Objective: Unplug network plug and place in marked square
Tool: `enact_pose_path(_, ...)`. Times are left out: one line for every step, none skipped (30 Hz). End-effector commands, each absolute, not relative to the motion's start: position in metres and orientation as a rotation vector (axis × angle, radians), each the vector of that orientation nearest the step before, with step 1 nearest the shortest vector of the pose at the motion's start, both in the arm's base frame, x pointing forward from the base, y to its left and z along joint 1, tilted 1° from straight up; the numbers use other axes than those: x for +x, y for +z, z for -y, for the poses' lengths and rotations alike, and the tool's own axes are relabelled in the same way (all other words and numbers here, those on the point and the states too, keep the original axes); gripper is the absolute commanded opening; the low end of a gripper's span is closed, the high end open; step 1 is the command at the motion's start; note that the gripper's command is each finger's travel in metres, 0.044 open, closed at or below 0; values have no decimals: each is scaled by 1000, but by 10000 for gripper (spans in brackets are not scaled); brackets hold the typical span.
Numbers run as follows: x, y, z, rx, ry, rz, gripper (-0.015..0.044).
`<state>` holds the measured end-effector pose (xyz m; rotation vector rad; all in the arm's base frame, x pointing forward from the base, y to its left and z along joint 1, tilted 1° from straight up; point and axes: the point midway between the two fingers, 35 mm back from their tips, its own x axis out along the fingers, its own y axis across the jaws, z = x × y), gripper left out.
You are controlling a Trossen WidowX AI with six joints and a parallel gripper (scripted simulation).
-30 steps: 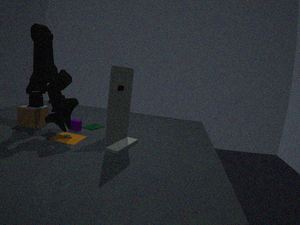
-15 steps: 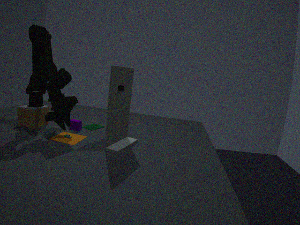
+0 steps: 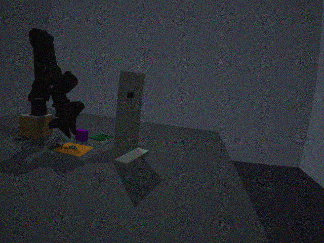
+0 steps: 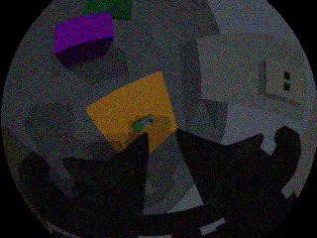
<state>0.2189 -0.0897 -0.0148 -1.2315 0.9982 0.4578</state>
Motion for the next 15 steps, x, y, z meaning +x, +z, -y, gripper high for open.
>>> enact_pose_path(222, -9, 90, -1235, 454, -991, 156)
enact_pose_path(222, -8, 90, -1235, 454, -991, 156)
enact_pose_path(222, -7, 91, -1235, 454, -991, 156)
enact_pose_path(222, -6, 91, -1235, 454, -991, 156)
enact_pose_path(222, -5, 91, -1235, 454, -991, 156)
enact_pose_path(222, -4, 91, -1235, 454, -991, 156)
enact_pose_path(223, -3, 91, -1235, 454, -991, 156)
enact_pose_path(223, -2, 91, -1235, 454, -991, 156)
enact_pose_path(223, -1, 91, -1235, 454, -991, 156)
enact_pose_path(223, 0, 91, -1235, 454, -991, 156)
enact_pose_path(223, 1, 91, -1235, 454, -991, 156)
enact_pose_path(223, 2, 91, -1235, 454, -991, 156)
enact_pose_path(223, 3, 91, -1235, 454, -991, 156)
enact_pose_path(223, 4, 91, -1236, 454, -991, 156)
enact_pose_path(223, 5, 91, -1236, 454, -991, 156)
